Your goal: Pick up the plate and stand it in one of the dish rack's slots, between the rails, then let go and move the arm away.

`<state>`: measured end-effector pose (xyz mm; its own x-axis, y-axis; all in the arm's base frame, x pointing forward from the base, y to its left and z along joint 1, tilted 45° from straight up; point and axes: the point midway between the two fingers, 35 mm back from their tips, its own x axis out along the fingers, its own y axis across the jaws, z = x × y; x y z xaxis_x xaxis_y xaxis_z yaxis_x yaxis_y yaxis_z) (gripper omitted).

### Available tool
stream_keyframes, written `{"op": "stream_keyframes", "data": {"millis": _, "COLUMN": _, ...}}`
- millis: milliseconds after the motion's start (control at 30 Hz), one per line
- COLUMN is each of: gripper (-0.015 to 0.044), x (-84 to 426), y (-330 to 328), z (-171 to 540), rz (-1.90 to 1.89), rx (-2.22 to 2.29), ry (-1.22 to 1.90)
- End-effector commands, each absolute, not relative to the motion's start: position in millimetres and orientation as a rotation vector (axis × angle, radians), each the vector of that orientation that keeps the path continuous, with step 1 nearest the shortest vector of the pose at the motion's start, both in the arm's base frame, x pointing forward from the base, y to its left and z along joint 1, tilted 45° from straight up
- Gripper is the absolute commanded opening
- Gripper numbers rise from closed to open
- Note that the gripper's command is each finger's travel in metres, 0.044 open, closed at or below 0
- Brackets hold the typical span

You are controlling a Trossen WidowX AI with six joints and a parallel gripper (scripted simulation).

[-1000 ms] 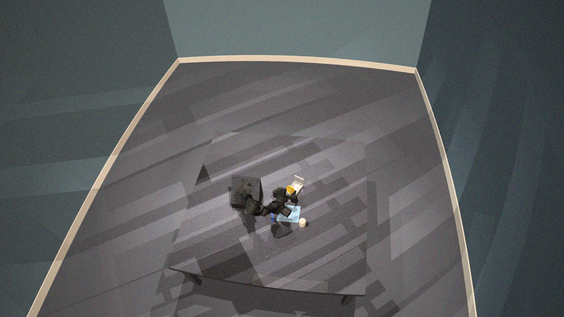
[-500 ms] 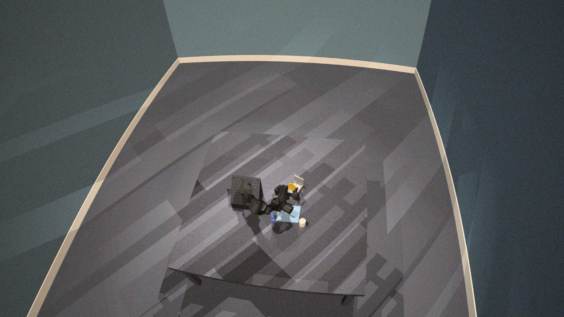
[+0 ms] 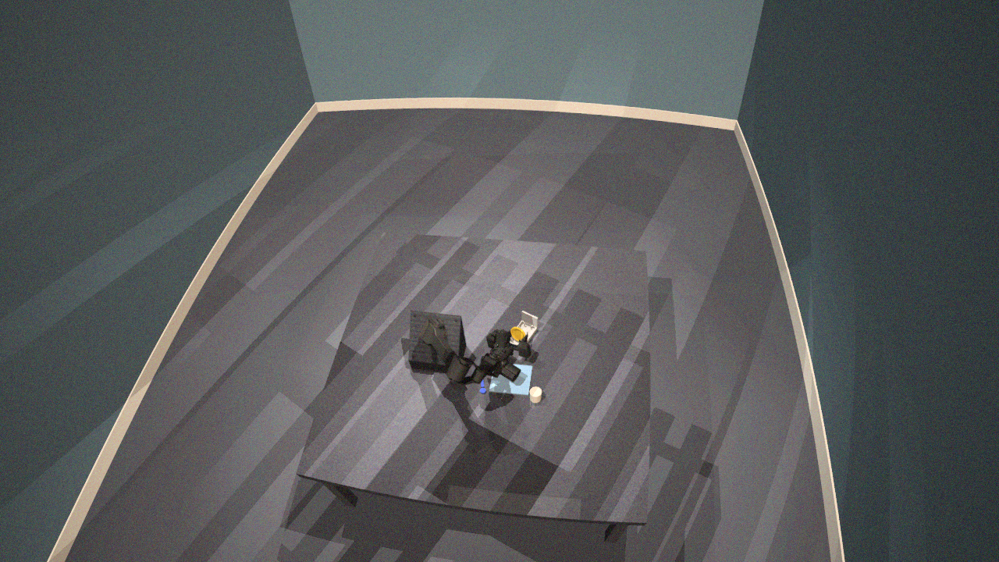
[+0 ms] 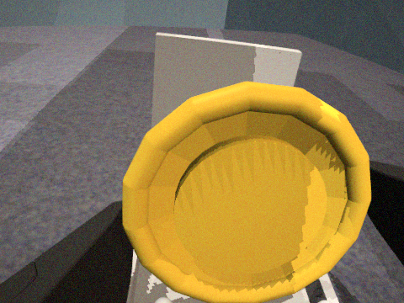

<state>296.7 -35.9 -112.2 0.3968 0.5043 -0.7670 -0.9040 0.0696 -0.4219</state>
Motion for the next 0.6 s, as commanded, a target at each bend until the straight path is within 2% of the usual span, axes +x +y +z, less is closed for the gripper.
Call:
{"op": "stream_keyframes", "data": {"millis": 0, "gripper": 0.0, "x": 296.9, "y": -35.5, "z": -111.7, "rz": 1.123, "rx": -1.023, "ry": 0.486}}
{"op": "stream_keyframes", "data": {"millis": 133, "gripper": 0.0, "x": 296.9, "y": -35.5, "z": -111.7, "rz": 1.123, "rx": -1.023, "ry": 0.486}}
{"op": "stream_keyframes", "data": {"millis": 567, "gripper": 0.0341, "x": 296.8, "y": -35.6, "z": -111.9, "rz": 1.125, "rx": -1.025, "ry": 0.484}}
